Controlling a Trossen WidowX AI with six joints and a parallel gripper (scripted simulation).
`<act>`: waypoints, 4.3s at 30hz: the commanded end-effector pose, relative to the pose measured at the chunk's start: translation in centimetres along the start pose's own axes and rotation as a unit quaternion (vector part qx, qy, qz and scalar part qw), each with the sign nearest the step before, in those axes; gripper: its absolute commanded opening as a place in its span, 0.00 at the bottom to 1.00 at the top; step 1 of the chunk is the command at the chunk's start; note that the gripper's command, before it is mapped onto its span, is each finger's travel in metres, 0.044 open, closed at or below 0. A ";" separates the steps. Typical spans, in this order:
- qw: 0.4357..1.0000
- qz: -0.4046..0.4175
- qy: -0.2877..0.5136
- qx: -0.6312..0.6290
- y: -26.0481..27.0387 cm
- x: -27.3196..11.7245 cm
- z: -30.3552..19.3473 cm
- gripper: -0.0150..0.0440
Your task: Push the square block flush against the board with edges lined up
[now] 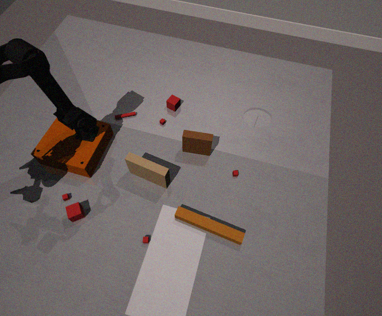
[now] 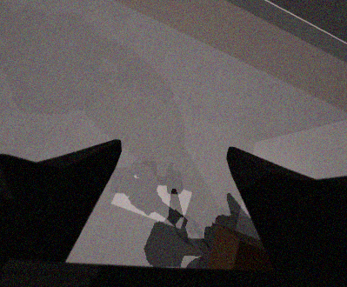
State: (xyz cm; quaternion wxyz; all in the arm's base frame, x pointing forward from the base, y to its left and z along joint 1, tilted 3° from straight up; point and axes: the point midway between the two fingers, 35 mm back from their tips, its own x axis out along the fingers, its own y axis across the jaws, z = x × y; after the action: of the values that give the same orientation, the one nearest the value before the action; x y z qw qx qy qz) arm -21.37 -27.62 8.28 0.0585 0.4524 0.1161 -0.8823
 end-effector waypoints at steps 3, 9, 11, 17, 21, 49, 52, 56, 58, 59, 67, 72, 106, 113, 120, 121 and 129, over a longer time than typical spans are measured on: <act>1.000 0.002 0.001 -0.002 0.2 -0.1 -0.1 0.80; 0.995 0.068 0.029 -0.061 4.6 -4.0 -4.7 0.53; 0.992 0.090 0.041 -0.084 5.9 -5.6 -6.6 0.44; 0.973 0.146 0.071 -0.167 8.1 -10.0 -12.3 0.25; 0.956 0.173 0.088 -0.218 8.6 -12.5 -15.7 0.25; 0.812 0.220 0.236 -0.486 -3.9 -27.9 -37.4 0.25; 0.812 0.220 0.236 -0.486 -3.5 -25.9 -38.9 0.25; 0.812 0.220 0.236 -0.487 -3.3 -23.9 -40.4 0.25; 0.812 0.220 0.236 -0.487 -3.3 -23.9 -40.4 0.25; 0.812 0.220 0.236 -0.487 -3.3 -23.9 -40.4 0.25; 0.812 0.220 0.236 -0.487 -3.6 -24.0 -40.6 0.25; 0.812 0.220 0.236 -0.487 -3.9 -24.1 -40.7 0.25; 0.811 0.220 0.237 -0.487 -6.0 -24.6 -41.8 0.25; 0.811 0.220 0.237 -0.487 -6.4 -24.7 -42.0 0.25; 0.811 0.220 0.238 -0.487 -6.8 -24.7 -42.2 0.25; 0.811 0.220 0.238 -0.487 -6.9 -24.8 -42.2 0.25; 0.811 0.219 0.238 -0.487 -7.4 -24.8 -42.5 0.25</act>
State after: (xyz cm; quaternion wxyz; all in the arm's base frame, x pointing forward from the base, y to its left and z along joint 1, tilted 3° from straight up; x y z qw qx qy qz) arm 24.90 -9.92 5.68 0.4362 0.5717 0.4388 -0.5388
